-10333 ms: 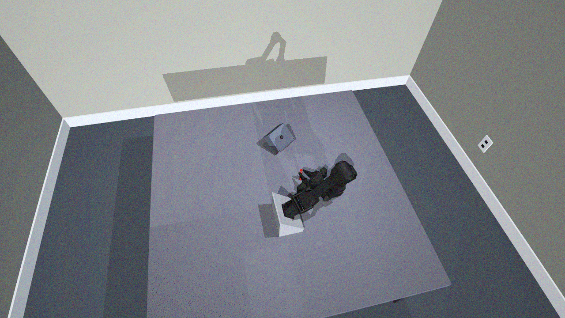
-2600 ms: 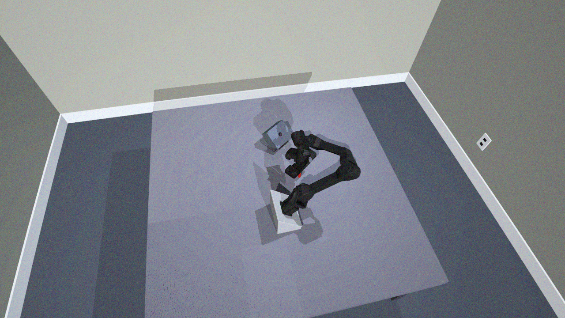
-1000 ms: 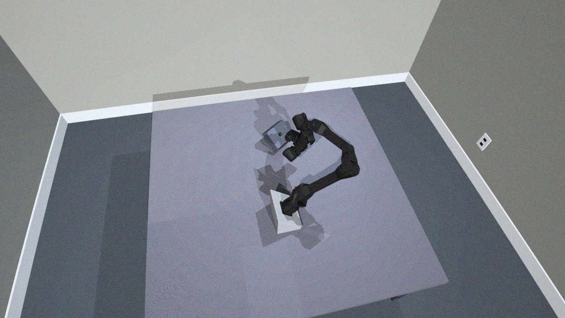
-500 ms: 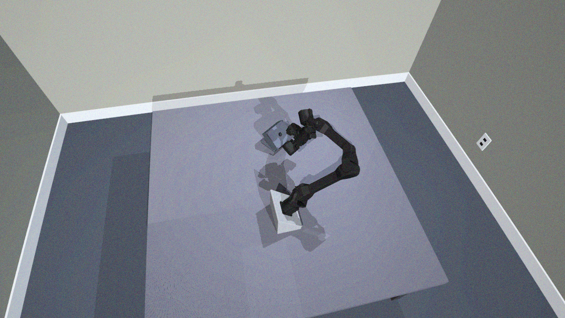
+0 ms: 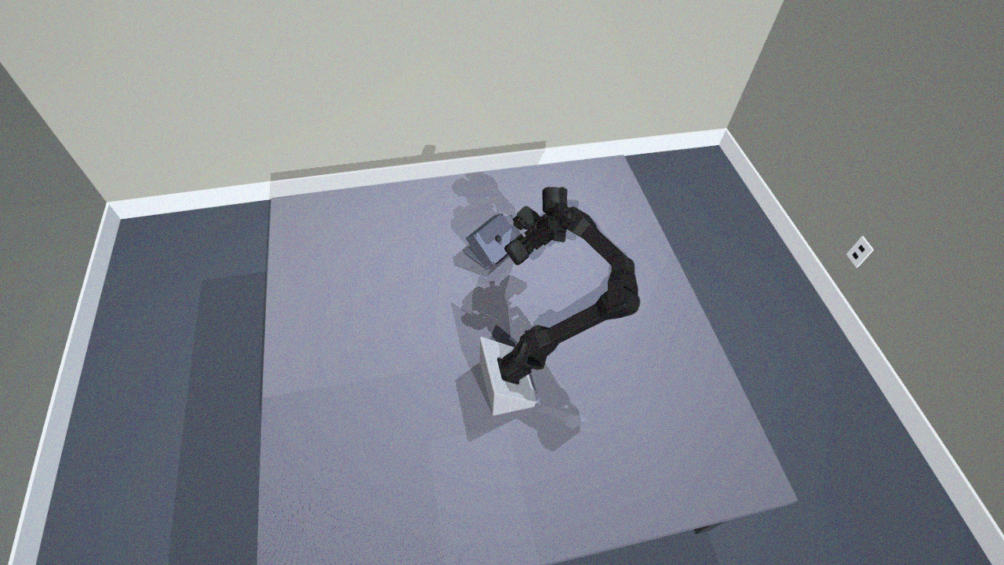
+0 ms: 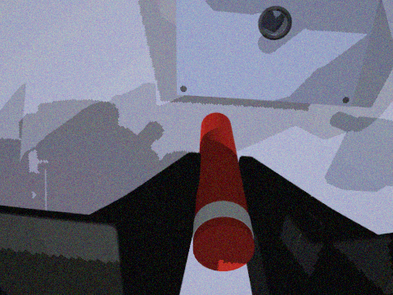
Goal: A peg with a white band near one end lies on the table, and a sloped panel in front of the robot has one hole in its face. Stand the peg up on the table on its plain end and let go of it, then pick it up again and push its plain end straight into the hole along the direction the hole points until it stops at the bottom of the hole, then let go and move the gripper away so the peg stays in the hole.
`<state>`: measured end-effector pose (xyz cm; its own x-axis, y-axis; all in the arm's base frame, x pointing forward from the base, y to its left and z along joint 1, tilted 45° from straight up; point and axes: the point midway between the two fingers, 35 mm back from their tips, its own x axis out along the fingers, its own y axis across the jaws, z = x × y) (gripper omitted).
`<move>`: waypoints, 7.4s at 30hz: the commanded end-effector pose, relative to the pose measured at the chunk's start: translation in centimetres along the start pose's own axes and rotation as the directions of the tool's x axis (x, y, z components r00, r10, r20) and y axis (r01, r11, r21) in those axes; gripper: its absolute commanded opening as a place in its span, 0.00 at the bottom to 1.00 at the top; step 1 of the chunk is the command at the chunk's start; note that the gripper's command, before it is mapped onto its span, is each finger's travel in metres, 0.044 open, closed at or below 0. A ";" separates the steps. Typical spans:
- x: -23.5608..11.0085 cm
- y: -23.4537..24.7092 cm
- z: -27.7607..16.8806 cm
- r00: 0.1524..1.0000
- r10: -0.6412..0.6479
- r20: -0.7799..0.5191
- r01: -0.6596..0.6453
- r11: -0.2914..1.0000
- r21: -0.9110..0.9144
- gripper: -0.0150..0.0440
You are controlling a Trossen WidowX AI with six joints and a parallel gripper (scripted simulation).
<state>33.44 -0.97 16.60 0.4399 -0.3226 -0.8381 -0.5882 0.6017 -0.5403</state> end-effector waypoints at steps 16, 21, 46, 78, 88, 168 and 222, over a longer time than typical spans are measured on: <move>0.7 -2.5 2.4 0.991 -0.044 0.125 0.047 0.999 -0.018 0.25; 1.6 -2.7 2.6 0.990 -0.047 0.130 0.050 0.999 -0.019 0.25; 4.9 -3.2 3.3 0.987 -0.057 0.147 0.060 0.998 -0.015 0.25; 6.5 -3.3 3.5 0.987 -0.062 0.145 0.064 0.998 -0.010 0.25; 7.0 -3.3 3.6 0.987 -0.062 0.145 0.064 0.998 -0.010 0.25; 8.8 -3.4 4.0 0.988 -0.063 0.142 0.065 0.998 -0.008 1.00; -0.3 -2.6 2.8 0.988 -0.055 0.147 0.058 0.998 -0.015 1.00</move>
<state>36.90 -0.43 18.06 0.5634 -0.2416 -0.7900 -0.5772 0.5691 -0.5857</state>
